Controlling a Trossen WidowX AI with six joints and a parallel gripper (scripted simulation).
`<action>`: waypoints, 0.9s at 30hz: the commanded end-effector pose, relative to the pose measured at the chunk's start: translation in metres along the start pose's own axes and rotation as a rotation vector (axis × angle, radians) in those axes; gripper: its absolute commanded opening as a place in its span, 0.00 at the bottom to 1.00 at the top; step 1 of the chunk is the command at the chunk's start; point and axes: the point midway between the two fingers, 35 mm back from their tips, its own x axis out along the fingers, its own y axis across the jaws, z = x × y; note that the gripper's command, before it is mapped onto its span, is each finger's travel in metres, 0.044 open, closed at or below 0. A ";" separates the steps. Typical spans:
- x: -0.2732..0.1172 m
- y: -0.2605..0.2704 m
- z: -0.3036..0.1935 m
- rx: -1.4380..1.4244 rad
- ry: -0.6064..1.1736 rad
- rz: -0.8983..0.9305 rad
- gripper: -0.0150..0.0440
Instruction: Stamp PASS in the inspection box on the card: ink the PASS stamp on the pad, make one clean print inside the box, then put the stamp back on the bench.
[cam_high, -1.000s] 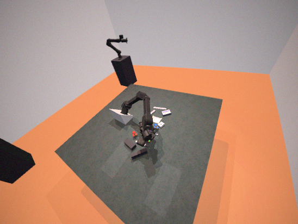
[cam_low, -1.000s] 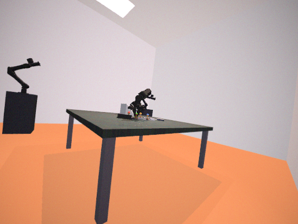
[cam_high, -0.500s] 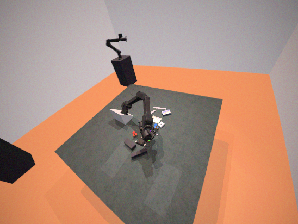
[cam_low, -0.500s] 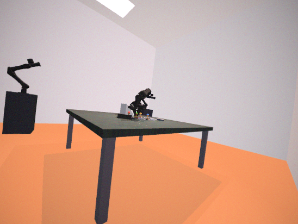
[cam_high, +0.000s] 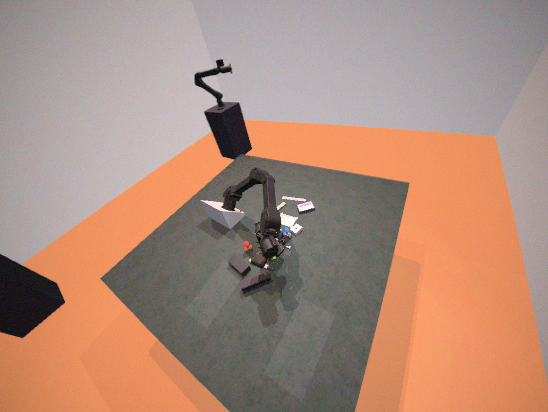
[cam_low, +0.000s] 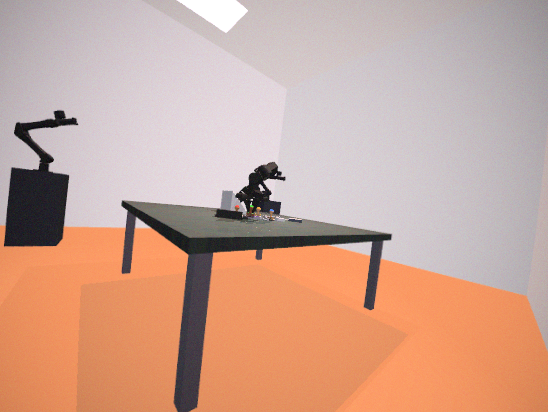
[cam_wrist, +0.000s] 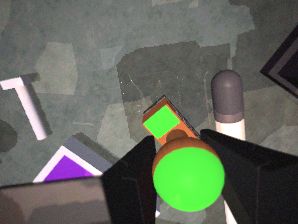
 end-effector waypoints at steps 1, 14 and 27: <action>-0.005 -0.001 0.001 -0.006 -0.005 -0.006 0.25; -0.012 -0.002 0.002 -0.006 -0.005 -0.006 0.25; -0.018 -0.002 0.002 -0.006 -0.005 -0.006 0.25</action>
